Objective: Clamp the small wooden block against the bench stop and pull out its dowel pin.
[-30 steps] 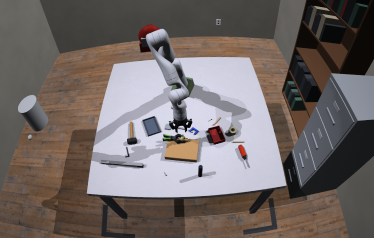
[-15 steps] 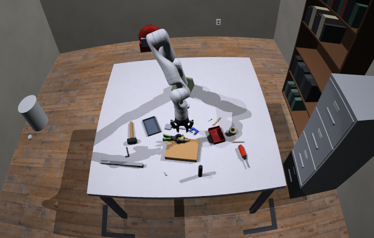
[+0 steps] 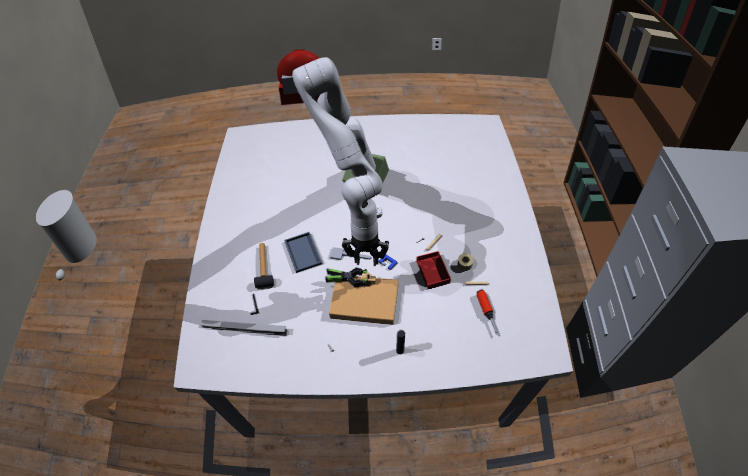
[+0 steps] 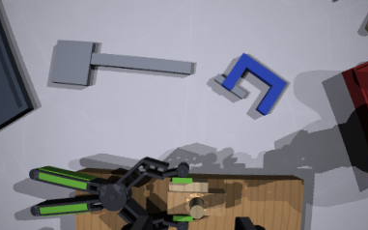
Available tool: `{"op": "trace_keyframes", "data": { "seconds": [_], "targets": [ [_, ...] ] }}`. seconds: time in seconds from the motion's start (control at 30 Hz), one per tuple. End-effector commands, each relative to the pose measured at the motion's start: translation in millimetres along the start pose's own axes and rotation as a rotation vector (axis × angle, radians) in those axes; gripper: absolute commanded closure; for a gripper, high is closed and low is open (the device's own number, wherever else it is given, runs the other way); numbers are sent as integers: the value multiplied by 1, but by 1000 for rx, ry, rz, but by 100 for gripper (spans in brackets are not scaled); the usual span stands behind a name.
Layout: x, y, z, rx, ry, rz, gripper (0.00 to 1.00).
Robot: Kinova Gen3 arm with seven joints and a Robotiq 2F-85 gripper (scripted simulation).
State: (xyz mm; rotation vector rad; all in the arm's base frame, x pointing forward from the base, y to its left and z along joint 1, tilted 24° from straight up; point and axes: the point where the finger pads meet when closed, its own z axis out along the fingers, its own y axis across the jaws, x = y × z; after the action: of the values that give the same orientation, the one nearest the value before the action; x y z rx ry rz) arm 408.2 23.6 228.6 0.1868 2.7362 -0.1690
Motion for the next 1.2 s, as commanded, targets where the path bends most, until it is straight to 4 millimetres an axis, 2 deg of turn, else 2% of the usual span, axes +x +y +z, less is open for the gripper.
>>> {"op": "trace_keyframes", "data": {
  "seconds": [0.0,0.67,0.7,1.17],
  "targets": [
    [0,1,-1,-1,-2,5,46],
    [-1,2,-1,-1,-3,22,46],
    [-1,2,-1,-1,-3,22,66],
    [-1,2,-1,-1,-3,22,66]
  ]
}}
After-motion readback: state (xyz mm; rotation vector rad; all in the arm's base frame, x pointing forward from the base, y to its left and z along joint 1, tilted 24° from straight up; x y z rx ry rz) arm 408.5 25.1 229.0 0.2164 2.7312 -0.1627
